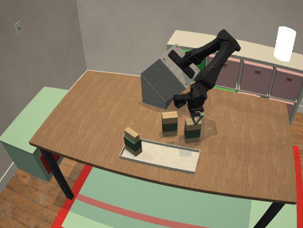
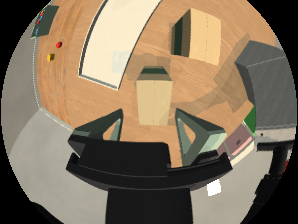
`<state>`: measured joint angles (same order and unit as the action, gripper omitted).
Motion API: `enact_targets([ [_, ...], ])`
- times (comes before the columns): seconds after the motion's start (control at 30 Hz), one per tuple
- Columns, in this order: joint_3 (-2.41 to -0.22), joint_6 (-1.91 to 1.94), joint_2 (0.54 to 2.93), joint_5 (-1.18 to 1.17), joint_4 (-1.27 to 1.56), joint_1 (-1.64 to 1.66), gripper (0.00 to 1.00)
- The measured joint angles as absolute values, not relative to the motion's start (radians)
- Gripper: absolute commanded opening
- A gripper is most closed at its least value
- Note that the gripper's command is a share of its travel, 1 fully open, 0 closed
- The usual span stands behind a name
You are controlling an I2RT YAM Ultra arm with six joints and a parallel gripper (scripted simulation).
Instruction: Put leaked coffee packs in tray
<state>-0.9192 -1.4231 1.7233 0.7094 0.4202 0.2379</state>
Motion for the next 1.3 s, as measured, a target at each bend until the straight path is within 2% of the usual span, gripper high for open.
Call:
enact_targets([
  [0.4,-0.977,-1.31,1.679,0.73,0.619,0.172,0.77],
  [1.3,-0.977,-1.296,1.68,0.73,0.645,0.172,0.77],
])
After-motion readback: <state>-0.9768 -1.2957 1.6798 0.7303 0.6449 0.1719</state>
